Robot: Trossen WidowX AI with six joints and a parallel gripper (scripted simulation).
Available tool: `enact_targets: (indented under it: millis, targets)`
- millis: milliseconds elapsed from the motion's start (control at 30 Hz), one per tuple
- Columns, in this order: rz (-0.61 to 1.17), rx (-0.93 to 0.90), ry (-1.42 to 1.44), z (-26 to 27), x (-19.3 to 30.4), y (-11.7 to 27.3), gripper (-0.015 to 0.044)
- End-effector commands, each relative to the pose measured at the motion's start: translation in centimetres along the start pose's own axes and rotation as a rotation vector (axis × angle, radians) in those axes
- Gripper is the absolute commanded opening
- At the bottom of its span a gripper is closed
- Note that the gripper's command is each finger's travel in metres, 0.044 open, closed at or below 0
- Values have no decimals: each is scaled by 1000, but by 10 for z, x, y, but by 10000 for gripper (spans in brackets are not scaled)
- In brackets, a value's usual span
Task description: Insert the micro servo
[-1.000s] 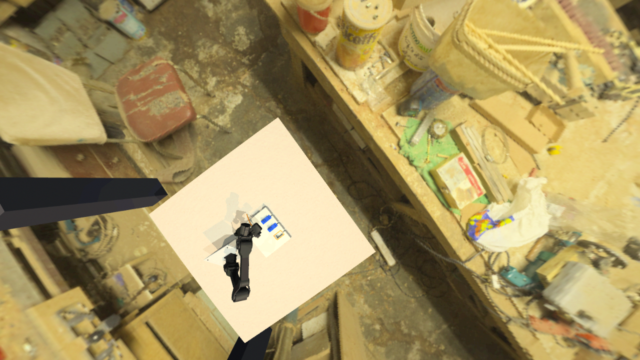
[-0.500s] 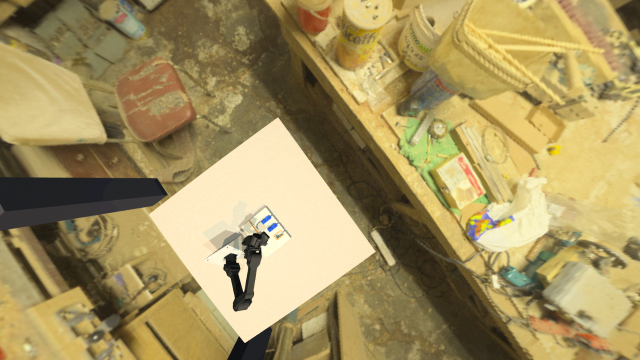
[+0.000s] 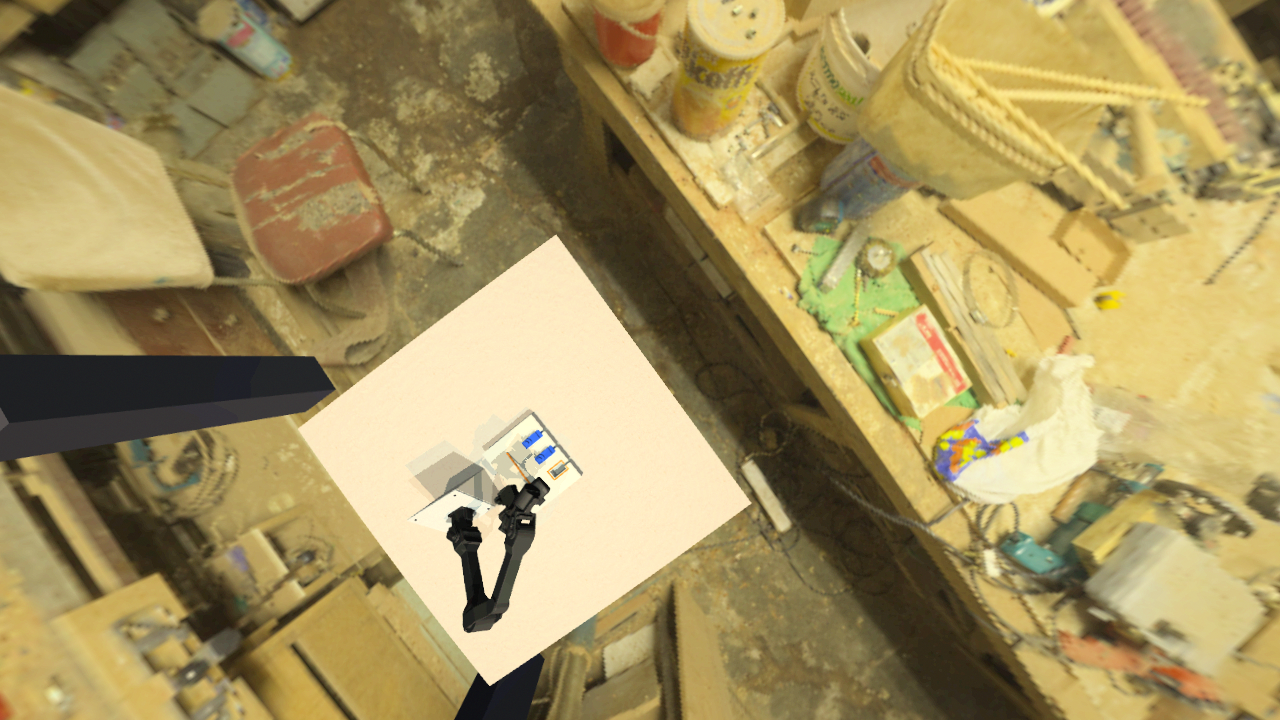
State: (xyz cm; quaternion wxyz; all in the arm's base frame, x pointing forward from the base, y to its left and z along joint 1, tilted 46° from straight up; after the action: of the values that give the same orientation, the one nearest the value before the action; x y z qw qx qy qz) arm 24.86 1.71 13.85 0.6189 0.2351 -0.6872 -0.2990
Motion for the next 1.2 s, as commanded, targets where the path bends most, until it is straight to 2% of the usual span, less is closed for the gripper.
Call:
enact_targets:
  millis: [0, 1167]
  targets:
    - [2, 8, -43, 0, 3, 2, 0]
    - [-4, 8, -1254, 0, 3, 2, 0]
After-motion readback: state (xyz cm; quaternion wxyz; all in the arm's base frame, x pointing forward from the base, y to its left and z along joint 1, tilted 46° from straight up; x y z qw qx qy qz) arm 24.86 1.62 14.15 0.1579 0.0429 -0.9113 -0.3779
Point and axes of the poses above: the point midway between the two fingers, 35 mm back from their tips, its own y axis back along the fingers, its own z axis across the jaws, x = y × z, the point moved 10 cm from there along y, back along the fingers, and after that the axes turned 15 degrees about -y, right-handed, at the moved point
